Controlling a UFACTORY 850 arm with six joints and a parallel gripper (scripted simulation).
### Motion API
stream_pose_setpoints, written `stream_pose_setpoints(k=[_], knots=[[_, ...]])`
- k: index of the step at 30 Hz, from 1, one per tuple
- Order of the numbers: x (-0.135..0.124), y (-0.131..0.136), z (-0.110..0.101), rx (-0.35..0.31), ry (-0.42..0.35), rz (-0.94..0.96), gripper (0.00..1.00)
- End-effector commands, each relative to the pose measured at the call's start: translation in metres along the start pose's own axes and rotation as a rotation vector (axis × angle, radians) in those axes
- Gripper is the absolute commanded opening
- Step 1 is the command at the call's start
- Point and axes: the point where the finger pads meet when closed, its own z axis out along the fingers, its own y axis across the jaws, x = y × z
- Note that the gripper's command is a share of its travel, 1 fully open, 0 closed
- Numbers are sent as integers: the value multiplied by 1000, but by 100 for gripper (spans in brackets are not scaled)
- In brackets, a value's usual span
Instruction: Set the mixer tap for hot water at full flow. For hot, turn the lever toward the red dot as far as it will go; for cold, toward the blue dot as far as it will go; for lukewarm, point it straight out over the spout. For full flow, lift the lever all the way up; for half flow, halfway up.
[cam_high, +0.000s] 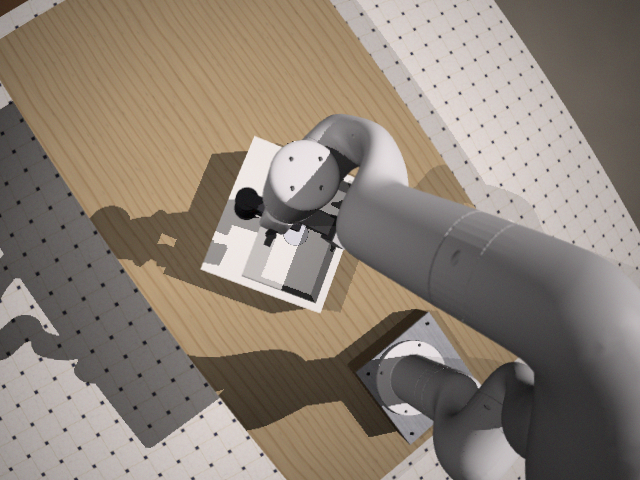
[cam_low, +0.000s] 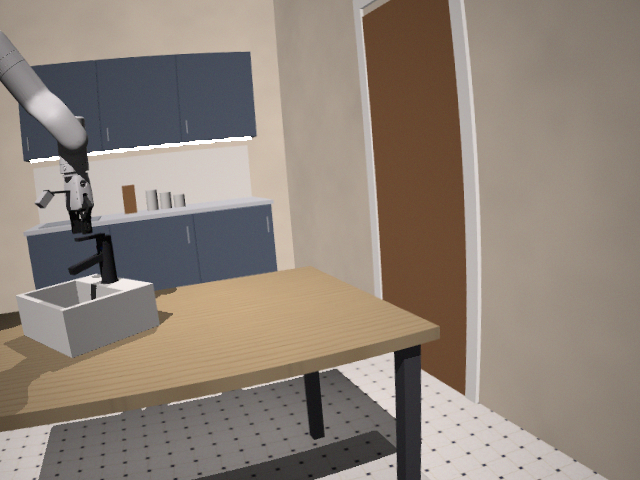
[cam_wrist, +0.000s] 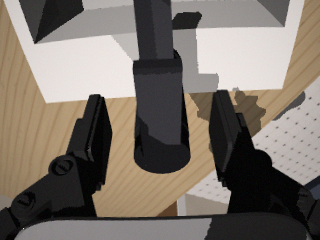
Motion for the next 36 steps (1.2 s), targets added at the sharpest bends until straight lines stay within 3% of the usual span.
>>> stream_pose_setpoints(k=[1,36], knots=[[-1,0,-1,1,-2,0,65],[-1,0,6,1,-2,0,65]])
